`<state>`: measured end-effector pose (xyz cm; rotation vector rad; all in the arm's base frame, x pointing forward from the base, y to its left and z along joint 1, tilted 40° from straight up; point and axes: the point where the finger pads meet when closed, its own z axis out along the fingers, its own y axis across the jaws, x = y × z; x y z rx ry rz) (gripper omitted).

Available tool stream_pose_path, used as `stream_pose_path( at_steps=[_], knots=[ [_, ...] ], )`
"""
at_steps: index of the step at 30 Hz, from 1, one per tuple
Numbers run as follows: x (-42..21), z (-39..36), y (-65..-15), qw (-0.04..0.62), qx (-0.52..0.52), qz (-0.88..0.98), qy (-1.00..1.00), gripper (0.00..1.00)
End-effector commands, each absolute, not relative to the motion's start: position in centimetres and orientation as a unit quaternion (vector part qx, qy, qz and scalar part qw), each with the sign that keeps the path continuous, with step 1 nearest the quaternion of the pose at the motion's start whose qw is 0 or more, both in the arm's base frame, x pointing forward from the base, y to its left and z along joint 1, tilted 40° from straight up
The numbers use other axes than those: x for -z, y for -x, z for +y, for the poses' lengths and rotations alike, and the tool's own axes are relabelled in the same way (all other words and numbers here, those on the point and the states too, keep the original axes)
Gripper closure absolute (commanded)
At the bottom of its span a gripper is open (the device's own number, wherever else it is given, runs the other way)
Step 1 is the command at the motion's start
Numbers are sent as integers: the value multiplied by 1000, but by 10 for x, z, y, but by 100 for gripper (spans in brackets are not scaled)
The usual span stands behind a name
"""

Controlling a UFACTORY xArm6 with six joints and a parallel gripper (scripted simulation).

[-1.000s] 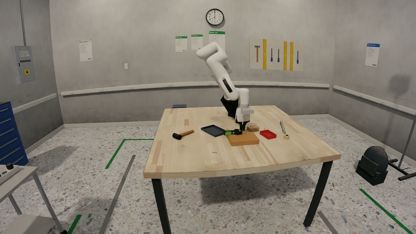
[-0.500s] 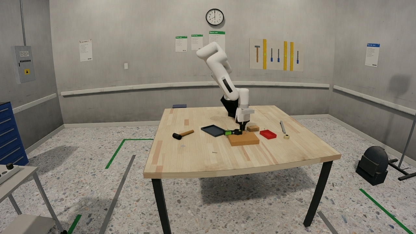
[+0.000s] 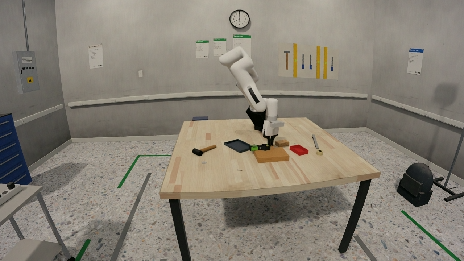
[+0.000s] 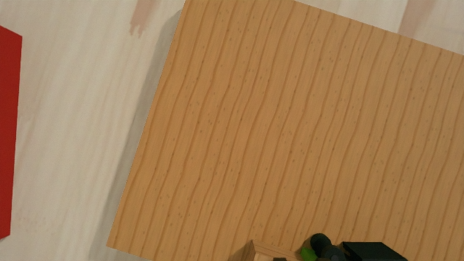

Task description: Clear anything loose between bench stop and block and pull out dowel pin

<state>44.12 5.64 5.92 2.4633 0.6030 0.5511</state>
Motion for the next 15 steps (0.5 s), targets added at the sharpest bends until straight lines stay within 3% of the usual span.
stream_pose_path(
  at_steps=[1, 15],
  knots=[
    [-60, 57, -442, 272, -201, 238, -910, 100],
    [-60, 57, -442, 279, -192, 270, -901, 100]
  ],
)
